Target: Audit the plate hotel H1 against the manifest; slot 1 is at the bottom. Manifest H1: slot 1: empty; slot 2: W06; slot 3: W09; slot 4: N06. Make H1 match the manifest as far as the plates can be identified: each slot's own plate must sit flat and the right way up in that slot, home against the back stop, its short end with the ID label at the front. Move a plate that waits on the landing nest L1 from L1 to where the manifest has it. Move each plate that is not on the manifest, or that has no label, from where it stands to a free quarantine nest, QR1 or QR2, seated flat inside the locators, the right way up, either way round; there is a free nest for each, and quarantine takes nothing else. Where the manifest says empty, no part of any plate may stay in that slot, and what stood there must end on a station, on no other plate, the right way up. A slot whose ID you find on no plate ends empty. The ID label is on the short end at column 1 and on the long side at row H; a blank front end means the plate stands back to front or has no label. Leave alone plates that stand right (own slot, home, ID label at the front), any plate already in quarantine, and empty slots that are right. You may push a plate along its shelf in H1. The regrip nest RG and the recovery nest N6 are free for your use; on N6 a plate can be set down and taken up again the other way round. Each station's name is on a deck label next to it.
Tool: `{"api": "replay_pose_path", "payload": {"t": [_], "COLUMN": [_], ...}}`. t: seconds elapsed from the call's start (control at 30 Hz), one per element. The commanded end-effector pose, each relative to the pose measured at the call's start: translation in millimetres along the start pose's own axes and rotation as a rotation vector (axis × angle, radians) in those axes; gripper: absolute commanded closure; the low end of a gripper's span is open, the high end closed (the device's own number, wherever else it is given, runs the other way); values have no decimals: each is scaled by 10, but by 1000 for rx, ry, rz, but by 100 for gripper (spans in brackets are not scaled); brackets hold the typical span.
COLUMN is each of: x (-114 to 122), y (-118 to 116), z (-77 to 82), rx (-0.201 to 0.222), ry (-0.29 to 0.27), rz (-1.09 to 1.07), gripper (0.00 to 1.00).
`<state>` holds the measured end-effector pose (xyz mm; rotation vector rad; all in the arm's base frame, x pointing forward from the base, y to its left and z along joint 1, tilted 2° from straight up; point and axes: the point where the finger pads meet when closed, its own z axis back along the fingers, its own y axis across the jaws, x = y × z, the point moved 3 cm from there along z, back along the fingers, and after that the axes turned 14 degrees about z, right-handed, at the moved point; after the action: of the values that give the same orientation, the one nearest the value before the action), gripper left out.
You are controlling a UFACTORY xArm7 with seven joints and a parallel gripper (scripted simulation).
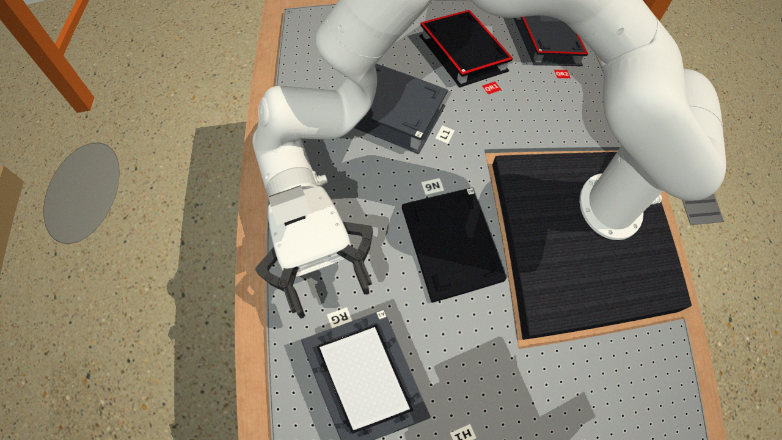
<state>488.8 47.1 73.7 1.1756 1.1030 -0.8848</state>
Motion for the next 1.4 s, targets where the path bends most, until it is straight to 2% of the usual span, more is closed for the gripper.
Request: {"api": "replay_pose_path", "payload": {"t": [0.0,1.37], "x": [-131,-1062], "y": [44,273], "z": [-2,-51], "rx": [0,-1], "ry": [-2,-2], "rz": [5,5], "gripper": [0,0]}}
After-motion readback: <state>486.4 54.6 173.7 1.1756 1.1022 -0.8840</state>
